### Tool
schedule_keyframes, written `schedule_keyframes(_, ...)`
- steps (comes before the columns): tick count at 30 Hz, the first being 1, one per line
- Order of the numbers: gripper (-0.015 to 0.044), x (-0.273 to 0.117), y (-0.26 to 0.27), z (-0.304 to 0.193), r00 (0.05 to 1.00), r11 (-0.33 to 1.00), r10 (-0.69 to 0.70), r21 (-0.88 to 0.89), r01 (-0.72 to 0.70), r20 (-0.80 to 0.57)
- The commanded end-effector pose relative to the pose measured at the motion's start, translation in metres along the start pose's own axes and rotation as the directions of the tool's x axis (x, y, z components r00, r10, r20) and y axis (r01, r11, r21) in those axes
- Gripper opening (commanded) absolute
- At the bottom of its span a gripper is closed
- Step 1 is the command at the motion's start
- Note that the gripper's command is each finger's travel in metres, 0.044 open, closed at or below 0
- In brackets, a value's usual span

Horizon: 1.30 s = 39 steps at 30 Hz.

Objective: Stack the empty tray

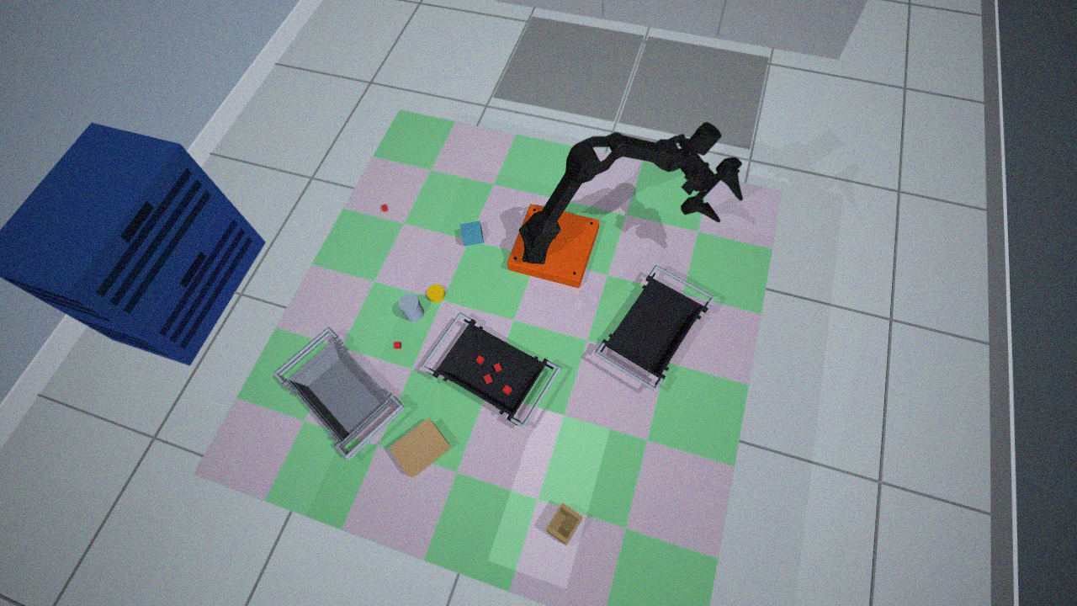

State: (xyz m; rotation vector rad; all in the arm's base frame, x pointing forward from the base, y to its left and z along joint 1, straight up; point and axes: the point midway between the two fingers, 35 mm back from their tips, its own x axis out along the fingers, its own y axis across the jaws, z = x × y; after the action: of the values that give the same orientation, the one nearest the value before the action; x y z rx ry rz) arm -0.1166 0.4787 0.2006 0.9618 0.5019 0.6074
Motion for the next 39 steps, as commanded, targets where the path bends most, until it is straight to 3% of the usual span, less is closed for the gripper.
schedule_keyframes(1,0.0374,0.000,0.000,0.000,1.000,1.000,0.000,0.000,0.000,0.000)
schedule_keyframes(9,0.0164,0.012,-0.004,0.002,1.000,1.000,-0.011,-0.009,0.011,-0.004)
schedule_keyframes(12,0.0087,0.053,-0.016,0.016,0.997,0.974,-0.071,-0.217,0.070,0.006)
schedule_keyframes(17,0.0087,0.116,-0.039,0.047,0.982,0.794,-0.189,-0.583,0.171,0.031)
schedule_keyframes(21,0.0087,0.160,-0.065,0.092,0.955,0.649,-0.289,-0.718,0.251,0.073)
schedule_keyframes(28,0.0087,0.208,-0.102,0.139,0.901,0.309,-0.426,-0.922,0.234,0.086)
schedule_keyframes(34,0.0087,0.253,-0.166,0.219,0.782,-0.073,-0.618,-0.996,0.046,0.081)
schedule_keyframes(39,0.0087,0.268,-0.216,0.282,0.660,-0.290,-0.750,-0.920,-0.263,0.048)
